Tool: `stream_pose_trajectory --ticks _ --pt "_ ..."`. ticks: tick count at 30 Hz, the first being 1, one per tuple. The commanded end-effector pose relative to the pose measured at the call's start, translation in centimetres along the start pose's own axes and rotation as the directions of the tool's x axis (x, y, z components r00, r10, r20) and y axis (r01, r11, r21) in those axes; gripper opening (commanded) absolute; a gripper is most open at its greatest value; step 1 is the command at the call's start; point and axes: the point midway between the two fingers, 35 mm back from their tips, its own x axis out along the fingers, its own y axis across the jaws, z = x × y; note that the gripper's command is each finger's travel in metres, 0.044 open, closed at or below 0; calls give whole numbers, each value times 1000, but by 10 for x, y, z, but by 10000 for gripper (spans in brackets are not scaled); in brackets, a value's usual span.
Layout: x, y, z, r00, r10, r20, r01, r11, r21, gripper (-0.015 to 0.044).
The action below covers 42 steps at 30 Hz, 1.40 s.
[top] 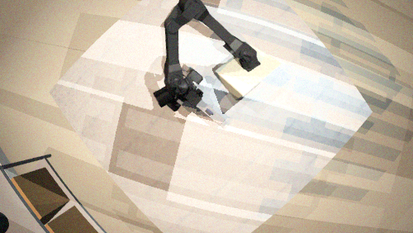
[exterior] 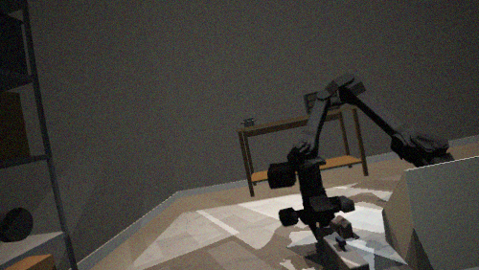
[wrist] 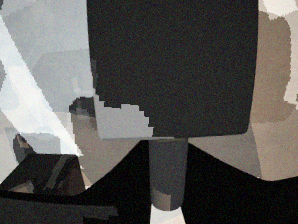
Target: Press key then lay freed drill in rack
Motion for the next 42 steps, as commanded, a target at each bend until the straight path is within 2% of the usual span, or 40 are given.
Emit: stream_pose_trajectory --ticks 1,34,42 --pt "0 0 -5 1000 0 -1 0 1000 -1 0" --pt "-3 -3 -47 1000 0 -3 0 1000 0 0" --pt "-1 0 -40 1000 11 -3 -11 1000 -4 210"
